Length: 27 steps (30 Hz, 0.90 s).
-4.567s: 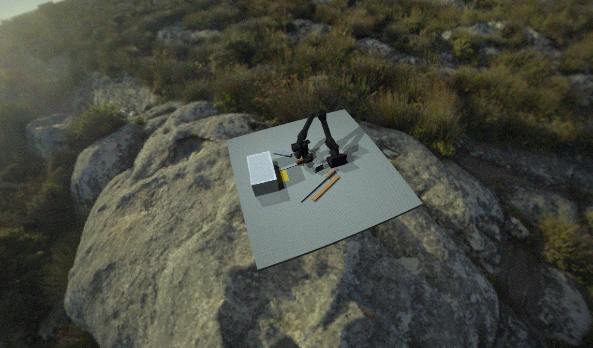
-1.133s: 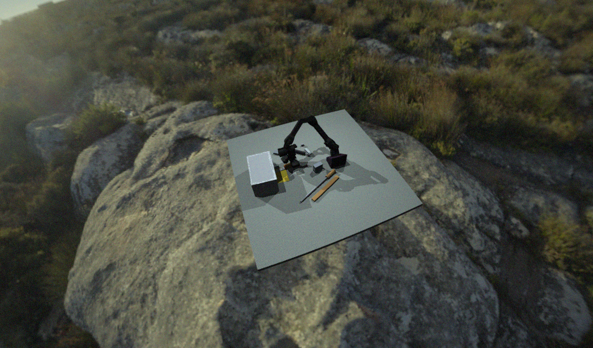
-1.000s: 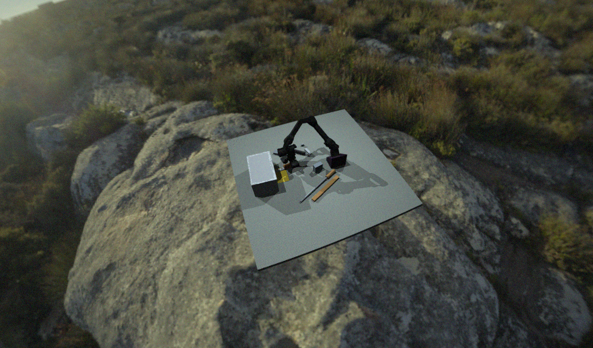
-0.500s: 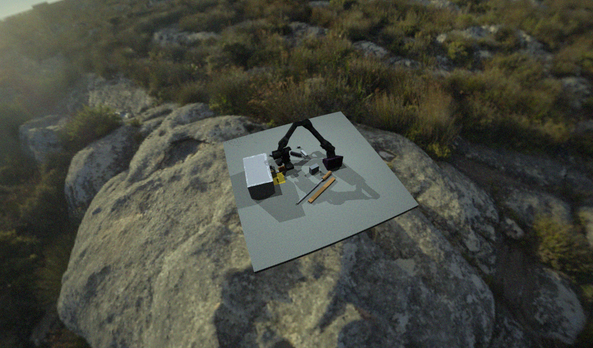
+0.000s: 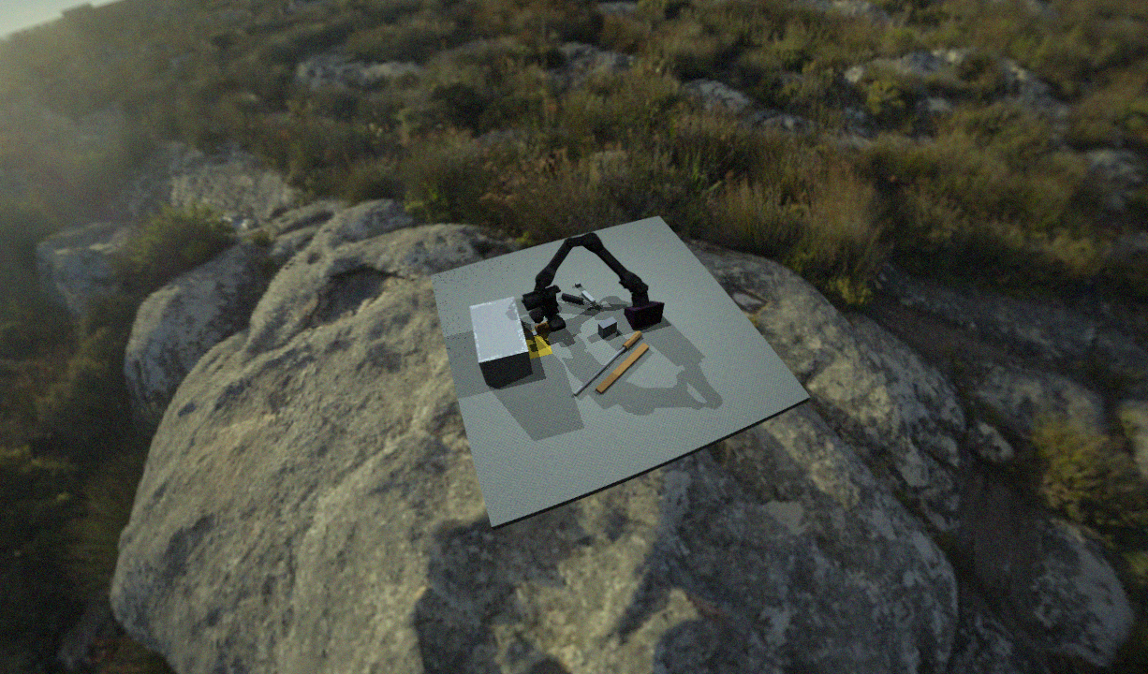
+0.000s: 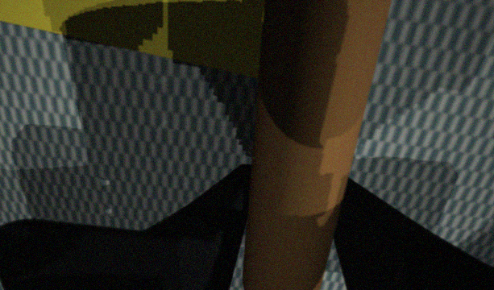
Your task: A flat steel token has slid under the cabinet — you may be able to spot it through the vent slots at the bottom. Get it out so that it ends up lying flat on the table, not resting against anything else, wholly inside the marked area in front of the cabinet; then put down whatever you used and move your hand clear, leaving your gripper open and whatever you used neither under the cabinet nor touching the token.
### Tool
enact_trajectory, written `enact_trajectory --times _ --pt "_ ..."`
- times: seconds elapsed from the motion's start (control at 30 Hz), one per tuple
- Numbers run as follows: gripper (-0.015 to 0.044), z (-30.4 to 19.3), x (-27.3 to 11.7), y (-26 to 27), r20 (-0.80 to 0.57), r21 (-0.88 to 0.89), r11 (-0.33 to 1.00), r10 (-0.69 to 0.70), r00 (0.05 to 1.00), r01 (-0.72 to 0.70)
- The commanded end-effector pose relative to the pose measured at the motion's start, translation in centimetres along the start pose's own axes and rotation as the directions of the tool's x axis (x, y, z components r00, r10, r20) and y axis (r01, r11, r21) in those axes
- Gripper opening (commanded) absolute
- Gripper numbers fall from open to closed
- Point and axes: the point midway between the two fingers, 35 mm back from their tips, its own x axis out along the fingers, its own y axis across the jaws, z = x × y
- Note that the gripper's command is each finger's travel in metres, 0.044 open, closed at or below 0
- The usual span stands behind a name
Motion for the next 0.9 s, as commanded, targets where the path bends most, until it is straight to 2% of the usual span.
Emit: enact_trajectory --times 0.0,0.87 --pt "0.0 0.6 0.0 0.0 0.003 0.008 1.0 0.0 1.0 0.0" --pt "0.0 2.6 0.0 0.1 0.004 0.009 1.0 0.0 1.0 0.0"
